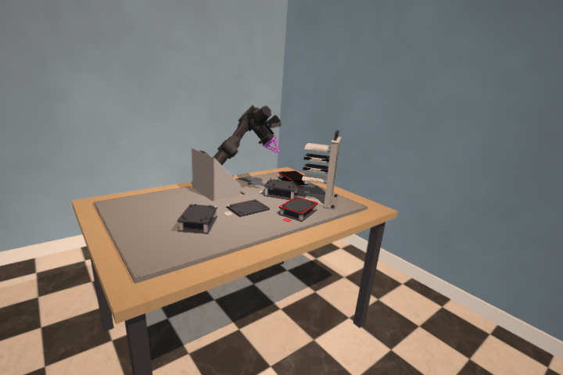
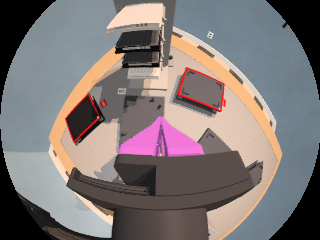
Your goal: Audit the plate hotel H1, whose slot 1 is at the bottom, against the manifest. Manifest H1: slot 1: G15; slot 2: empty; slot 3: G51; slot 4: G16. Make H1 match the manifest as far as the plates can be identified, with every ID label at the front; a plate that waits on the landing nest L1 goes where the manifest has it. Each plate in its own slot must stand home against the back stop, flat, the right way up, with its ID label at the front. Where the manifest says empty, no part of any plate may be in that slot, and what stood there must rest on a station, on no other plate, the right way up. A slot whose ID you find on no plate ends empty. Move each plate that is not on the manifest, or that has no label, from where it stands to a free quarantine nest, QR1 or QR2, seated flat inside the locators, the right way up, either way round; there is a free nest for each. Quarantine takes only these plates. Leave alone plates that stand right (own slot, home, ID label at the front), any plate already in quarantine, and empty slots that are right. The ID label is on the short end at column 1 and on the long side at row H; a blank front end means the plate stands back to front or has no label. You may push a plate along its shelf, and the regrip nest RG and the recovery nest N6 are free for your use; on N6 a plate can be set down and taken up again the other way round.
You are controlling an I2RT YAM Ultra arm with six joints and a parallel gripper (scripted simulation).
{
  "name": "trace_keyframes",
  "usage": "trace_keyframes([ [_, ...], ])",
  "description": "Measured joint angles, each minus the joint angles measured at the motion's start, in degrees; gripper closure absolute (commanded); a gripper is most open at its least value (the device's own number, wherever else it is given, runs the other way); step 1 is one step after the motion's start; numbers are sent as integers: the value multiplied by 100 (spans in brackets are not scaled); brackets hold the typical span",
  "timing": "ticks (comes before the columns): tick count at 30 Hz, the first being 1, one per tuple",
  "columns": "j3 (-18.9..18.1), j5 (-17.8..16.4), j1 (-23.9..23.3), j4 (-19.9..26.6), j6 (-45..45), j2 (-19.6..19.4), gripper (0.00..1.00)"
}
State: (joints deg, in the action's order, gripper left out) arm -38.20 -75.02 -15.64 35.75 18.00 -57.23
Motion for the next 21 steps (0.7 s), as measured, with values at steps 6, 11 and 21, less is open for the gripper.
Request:
trace_keyframes([
  [6,63,96,133,-79,-501,407,100],
  [11,72,199,323,-105,-964,874,100],
  [21,31,354,476,-70,-1639,1416,0],
])
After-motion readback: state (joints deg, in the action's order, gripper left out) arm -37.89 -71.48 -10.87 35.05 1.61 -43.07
